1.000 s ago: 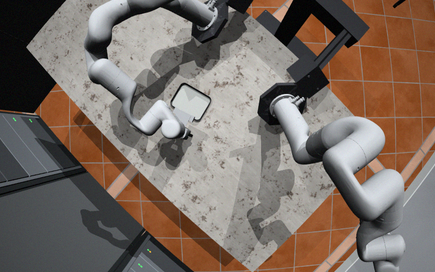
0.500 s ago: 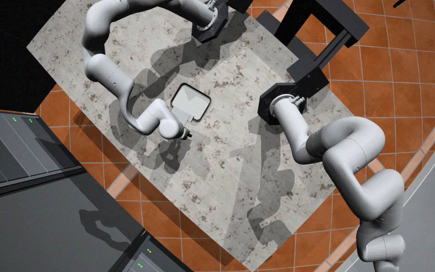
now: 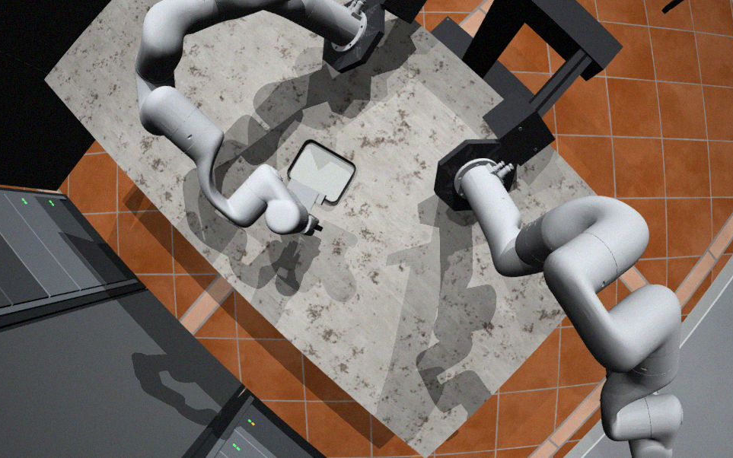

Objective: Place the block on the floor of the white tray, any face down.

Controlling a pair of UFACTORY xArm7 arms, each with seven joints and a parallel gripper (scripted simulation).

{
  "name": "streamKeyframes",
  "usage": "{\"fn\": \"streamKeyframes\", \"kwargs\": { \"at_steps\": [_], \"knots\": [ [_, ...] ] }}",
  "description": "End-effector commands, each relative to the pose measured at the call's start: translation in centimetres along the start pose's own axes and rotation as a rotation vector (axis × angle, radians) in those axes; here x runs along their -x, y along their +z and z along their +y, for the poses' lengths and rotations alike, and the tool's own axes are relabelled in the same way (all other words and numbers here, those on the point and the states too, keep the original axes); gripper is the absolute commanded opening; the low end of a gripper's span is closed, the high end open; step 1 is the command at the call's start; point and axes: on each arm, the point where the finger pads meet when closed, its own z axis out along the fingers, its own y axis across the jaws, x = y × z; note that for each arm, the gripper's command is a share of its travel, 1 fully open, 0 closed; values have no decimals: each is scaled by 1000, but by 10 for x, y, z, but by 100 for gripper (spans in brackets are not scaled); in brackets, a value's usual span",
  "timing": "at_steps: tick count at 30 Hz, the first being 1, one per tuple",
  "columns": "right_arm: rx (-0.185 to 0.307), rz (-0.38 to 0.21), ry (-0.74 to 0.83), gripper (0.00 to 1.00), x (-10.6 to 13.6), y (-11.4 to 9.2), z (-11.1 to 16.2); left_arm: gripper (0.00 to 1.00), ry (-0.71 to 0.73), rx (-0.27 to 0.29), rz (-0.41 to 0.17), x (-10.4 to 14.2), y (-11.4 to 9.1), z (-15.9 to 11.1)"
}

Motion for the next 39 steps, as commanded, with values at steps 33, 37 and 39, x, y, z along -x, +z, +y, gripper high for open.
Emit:
{"fn": "streamKeyframes", "kwargs": {
  "at_steps": [33,37,39],
  "knots": [
    [3,-1,0,0,-140,-2,-26,100,-2,1,3,-1,-1,-1],
    [3,-1,0,0,-140,-2,-26,100,-2,1,3,-1,-1,-1],
    [3,-1,0,0,-140,-2,-26,100,-2,1,3,-1,-1,-1]
  ]
}}
